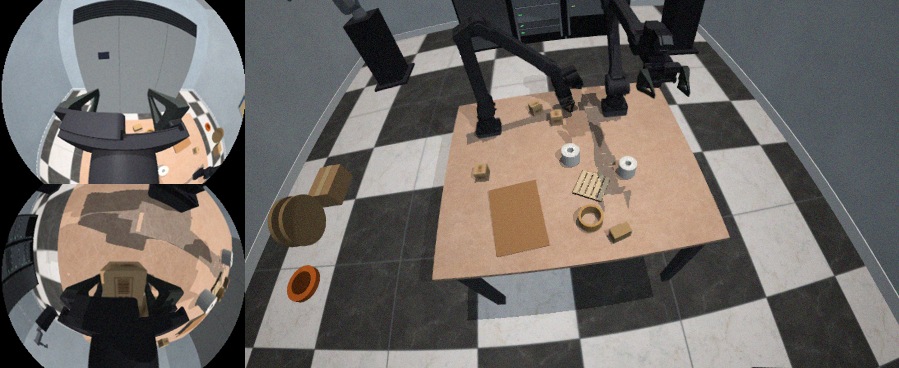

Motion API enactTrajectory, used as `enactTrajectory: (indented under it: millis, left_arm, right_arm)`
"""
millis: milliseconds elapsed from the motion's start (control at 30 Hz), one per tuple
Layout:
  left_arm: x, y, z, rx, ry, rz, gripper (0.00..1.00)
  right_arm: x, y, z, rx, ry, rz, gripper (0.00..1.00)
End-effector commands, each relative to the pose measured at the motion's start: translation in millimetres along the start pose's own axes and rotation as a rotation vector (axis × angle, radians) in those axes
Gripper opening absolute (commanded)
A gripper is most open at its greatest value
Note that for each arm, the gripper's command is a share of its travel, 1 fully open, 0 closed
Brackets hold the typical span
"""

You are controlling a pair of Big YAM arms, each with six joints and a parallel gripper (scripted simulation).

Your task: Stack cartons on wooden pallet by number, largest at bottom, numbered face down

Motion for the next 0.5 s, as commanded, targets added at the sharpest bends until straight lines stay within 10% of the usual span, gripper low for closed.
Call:
enactTrajectory:
  millis: [0,467]
  left_arm:
    - [-23.2,-1.0,0.8,-0.004,-0.009,-0.046,1.00]
    - [-23.2,-1.0,0.8,-0.004,-0.009,-0.046,1.00]
  right_arm:
    - [-27.4,25.2,-1.1,0.001,-0.006,-0.075,0.79]
    - [-31.2,47.4,-1.6,0.003,-0.006,-0.089,0.79]
Point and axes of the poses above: on each arm, the point where the finger pads meet when closed, its own y axis back along the fingers, its own z axis across the jaws, x = y × z, the point moved 7 cm from there along y, back along the fingers, and after that the axes turned 1 degree about y, right-handed, at the moved point
